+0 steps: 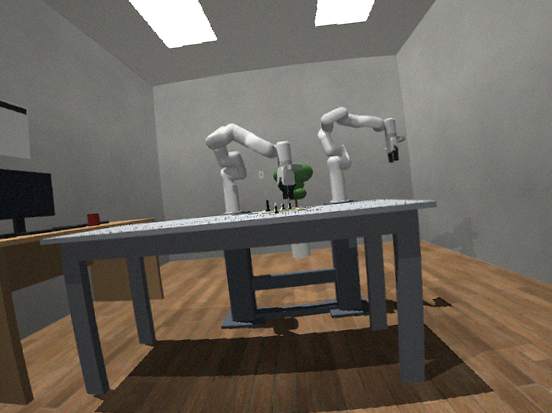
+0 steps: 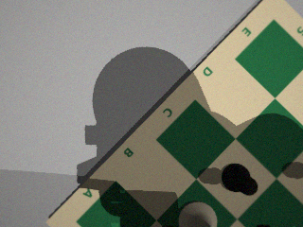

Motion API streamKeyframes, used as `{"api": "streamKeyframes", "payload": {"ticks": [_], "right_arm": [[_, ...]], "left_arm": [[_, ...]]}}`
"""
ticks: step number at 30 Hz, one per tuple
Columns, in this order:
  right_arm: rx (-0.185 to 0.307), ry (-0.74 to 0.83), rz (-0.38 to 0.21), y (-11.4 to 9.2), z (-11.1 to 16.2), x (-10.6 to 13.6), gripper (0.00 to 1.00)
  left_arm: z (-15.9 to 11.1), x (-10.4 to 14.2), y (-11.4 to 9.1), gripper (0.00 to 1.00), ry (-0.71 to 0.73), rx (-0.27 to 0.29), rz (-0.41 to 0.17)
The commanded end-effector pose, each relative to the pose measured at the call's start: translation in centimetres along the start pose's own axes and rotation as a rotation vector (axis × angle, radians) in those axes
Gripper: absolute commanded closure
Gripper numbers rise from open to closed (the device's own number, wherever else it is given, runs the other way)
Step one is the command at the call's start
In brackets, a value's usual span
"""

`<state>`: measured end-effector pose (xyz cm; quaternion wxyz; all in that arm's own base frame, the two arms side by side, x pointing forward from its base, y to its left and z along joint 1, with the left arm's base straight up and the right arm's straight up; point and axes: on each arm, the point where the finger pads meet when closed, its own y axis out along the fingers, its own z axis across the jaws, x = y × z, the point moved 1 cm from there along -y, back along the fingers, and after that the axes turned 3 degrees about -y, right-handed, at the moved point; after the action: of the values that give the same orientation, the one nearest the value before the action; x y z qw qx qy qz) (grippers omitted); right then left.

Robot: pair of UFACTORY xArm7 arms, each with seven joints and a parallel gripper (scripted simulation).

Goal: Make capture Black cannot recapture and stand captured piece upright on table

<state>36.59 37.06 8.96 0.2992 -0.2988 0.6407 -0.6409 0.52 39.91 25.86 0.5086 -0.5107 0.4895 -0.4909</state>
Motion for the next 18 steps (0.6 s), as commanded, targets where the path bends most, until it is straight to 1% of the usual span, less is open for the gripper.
{"api": "streamKeyframes", "payload": {"ticks": [1,7,9,13,17,18], "right_arm": [[0.000,0.000,0.004,-2.7,0.0,-0.1,0.57],[0.000,0.000,0.004,-5.5,0.0,-0.1,0.57],[0.000,0.000,0.004,-5.5,0.0,-0.1,0.57],[0.000,0.000,0.004,-6.4,0.0,-0.1,0.57],[0.000,0.000,0.004,-6.6,0.0,-0.1,0.57],[0.000,0.000,0.004,-6.6,0.0,-0.1,0.00]], "left_arm": [[0.0,-0.1,-0.1,0.00,0.000,0.001,0.004],[0.0,-0.1,-0.1,0.00,0.000,0.001,0.004],[0.0,-0.1,-0.1,0.00,0.000,0.001,0.004],[0.0,-0.1,-0.1,0.00,0.000,0.001,0.004],[0.0,-0.1,-0.1,0.00,0.000,0.001,0.004],[0.0,-0.1,-0.1,0.00,0.000,0.001,0.004]]}}
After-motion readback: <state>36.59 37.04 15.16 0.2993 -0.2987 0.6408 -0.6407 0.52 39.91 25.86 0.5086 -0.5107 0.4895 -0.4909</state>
